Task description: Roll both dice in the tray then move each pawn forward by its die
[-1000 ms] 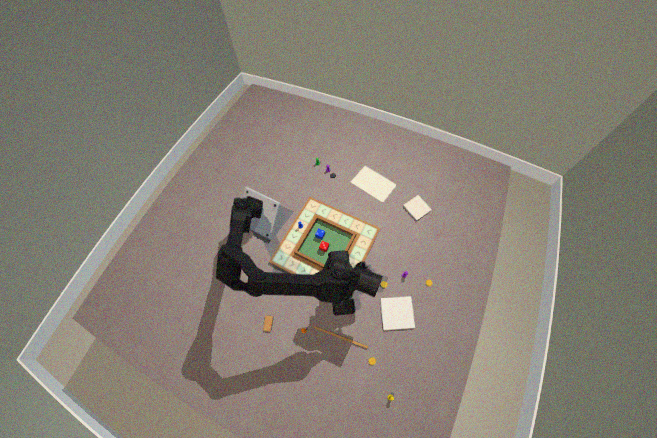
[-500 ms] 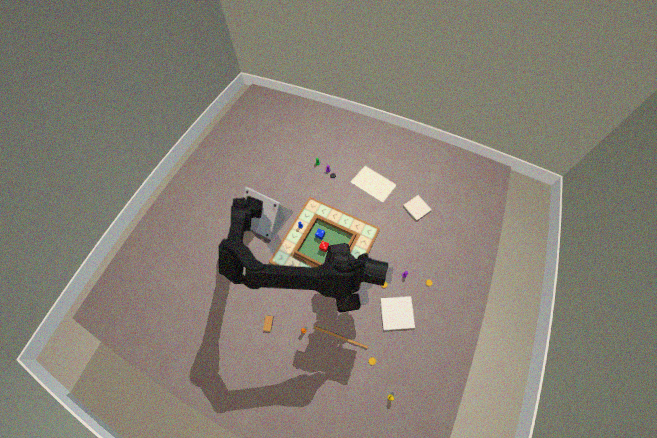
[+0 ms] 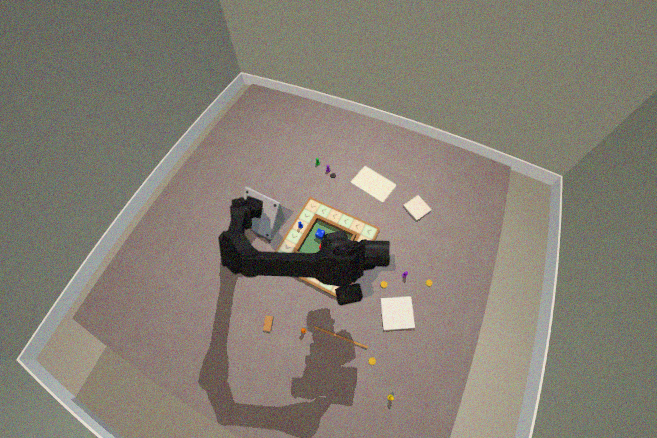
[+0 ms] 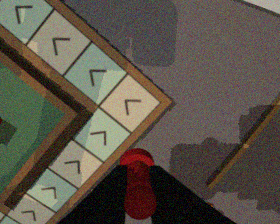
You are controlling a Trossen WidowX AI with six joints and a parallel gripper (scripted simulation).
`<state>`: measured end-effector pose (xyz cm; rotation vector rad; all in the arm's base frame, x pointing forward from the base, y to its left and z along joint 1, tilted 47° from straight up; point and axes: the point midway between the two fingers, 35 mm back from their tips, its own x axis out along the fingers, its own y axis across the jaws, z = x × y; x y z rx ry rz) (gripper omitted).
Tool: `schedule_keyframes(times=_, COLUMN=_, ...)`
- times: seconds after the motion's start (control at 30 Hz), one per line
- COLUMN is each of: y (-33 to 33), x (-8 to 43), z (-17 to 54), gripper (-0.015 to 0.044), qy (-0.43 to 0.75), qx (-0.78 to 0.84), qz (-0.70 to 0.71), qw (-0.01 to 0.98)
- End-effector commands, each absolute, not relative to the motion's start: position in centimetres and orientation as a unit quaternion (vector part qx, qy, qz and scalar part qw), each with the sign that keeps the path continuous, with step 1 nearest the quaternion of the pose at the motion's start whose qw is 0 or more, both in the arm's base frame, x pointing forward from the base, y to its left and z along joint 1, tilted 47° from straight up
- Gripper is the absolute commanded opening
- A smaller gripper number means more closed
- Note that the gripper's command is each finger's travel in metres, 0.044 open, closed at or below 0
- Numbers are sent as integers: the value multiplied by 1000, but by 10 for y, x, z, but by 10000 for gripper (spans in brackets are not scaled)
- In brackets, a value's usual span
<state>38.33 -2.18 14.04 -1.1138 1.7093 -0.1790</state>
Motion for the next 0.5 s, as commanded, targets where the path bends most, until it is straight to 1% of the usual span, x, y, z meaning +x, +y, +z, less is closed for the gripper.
schedule_keyframes(times=0.0, y=-15, x=388, z=110, gripper=0, qy=718, qx=-455, qz=-81, qw=521)
schedule_keyframes(times=0.27, y=3, x=392, z=31, gripper=0, qy=717, qx=-434, qz=-101, qw=536)
schedule_keyframes(times=0.47, y=10, x=389, z=-3, gripper=0, qy=715, qx=-422, qz=-114, qw=545)
